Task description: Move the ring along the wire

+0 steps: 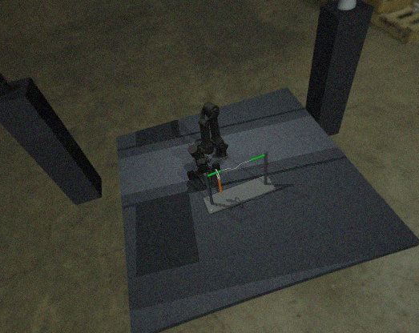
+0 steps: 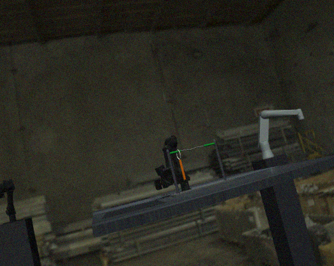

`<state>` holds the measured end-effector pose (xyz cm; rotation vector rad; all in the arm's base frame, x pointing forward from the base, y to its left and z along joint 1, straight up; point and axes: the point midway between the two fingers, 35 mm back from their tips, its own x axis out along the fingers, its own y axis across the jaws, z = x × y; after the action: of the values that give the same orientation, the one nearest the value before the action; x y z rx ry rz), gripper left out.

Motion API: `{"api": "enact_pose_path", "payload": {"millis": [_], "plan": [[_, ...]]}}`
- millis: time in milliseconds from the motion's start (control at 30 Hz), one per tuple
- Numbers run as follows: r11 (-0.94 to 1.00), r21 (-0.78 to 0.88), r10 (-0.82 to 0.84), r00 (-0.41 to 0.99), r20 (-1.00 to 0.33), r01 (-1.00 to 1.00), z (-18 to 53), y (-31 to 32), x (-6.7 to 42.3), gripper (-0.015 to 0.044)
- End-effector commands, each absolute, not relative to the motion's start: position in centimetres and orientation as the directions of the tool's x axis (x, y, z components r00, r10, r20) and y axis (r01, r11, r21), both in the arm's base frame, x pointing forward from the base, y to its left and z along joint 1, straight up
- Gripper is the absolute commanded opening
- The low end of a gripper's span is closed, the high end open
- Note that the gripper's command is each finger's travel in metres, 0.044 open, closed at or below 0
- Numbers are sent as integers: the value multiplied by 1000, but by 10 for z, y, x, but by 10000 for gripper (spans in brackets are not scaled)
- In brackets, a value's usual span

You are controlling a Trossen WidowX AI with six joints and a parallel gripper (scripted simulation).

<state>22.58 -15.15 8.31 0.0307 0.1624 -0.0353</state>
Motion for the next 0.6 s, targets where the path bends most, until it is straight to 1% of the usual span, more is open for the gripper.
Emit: {"api": "enact_pose_path", "payload": {"millis": [0, 267, 567], "plan": [[996, 27, 90, 976, -198, -86, 60, -108, 227, 160], [996, 23, 92, 976, -196, -90, 60, -107, 229, 160], [998, -10, 65, 993, -102, -66, 94, -104, 269, 160]]}}
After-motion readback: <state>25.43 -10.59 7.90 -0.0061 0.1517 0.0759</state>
